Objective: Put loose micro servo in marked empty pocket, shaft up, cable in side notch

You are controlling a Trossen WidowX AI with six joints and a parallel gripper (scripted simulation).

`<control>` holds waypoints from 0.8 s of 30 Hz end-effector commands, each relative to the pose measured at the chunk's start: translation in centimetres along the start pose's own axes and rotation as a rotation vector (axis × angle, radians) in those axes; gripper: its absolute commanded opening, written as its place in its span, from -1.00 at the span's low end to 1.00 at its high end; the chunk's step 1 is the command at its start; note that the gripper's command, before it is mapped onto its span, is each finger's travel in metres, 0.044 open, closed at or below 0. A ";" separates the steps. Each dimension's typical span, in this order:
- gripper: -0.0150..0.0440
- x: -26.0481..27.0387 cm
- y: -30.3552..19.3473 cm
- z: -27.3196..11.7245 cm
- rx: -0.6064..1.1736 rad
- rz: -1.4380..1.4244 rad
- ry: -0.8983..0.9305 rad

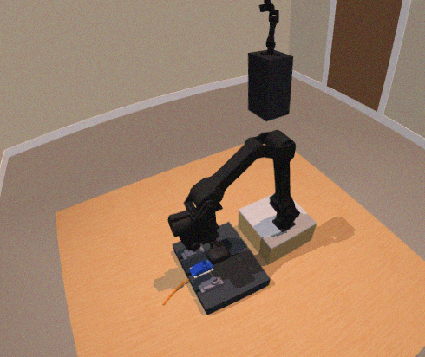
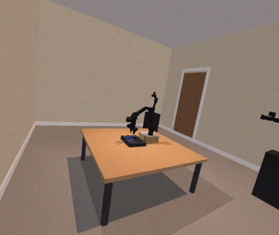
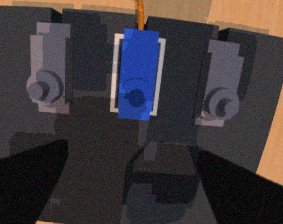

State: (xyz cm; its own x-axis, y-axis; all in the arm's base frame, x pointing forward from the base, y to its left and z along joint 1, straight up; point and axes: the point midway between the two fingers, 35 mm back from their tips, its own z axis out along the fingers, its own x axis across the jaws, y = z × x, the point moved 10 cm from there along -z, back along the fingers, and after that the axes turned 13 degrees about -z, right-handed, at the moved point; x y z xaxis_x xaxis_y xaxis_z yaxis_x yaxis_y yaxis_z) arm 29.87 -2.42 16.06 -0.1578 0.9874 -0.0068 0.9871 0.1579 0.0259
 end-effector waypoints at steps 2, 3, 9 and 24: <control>1.00 1.2 -5.0 -2.5 0.006 -0.001 0.003; 1.00 1.3 -5.5 -2.7 0.006 -0.001 0.003; 1.00 1.3 -5.6 -2.8 0.007 -0.001 0.003; 1.00 1.3 -5.5 -7.8 0.001 0.001 0.000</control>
State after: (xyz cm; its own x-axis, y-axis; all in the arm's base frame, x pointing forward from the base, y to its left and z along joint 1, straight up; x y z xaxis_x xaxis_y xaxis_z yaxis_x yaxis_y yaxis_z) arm 24.07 -1.98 22.94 -0.1568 0.9876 -0.0063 0.9873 0.1569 0.0231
